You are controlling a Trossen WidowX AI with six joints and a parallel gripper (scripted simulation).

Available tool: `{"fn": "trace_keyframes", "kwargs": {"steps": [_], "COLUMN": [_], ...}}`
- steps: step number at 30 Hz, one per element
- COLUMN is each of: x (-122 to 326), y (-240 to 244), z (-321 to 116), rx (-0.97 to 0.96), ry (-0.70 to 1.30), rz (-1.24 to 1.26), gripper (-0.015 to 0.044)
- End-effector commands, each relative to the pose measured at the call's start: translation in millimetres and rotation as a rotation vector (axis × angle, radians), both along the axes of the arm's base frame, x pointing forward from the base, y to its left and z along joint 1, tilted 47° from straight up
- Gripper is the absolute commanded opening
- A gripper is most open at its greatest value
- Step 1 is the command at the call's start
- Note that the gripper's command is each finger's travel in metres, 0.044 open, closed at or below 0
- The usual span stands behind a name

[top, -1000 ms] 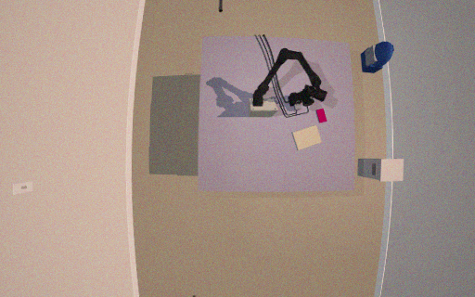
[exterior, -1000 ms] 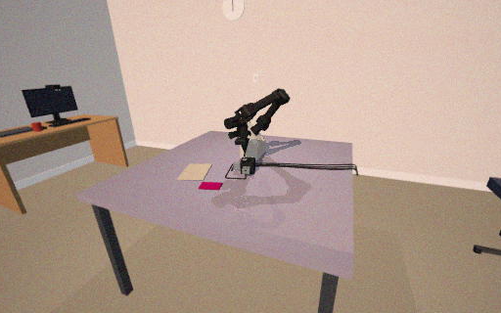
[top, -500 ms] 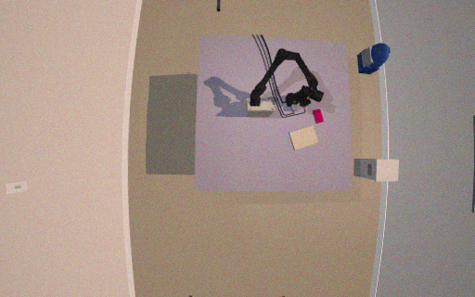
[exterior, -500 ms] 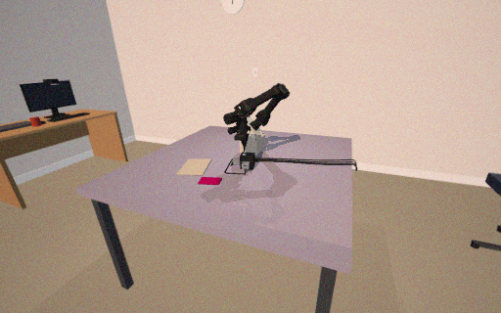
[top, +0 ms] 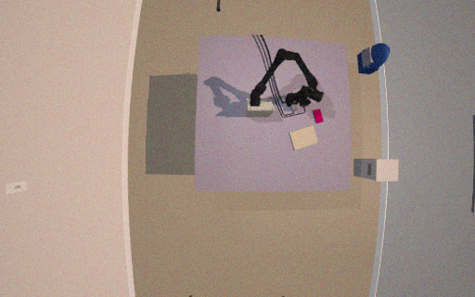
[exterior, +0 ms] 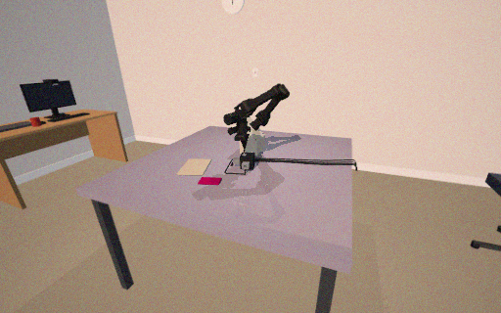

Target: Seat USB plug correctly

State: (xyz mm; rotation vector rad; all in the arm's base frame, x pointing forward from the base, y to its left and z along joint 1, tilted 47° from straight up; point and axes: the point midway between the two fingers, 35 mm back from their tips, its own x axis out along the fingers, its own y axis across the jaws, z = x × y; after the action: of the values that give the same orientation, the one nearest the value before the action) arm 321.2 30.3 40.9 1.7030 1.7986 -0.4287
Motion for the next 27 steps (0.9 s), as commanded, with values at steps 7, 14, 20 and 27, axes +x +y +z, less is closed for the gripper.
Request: {"fn": "trace_keyframes", "kwargs": {"steps": [7, 14, 20, 27], "x": [0.0, 0.0, 0.0, 0.0], "y": [1.6, 2.2, 2.7, 3.3], "z": [-0.7, -1.3, -1.8, -2.3], "rx": [0.006, 0.006, 0.006, 0.006], "ry": [0.002, 0.002, 0.002, 0.002], "rz": [-0.003, -0.003, -0.003, -0.003], "gripper": [0.0, 0.0, 0.0, 0.0]}}
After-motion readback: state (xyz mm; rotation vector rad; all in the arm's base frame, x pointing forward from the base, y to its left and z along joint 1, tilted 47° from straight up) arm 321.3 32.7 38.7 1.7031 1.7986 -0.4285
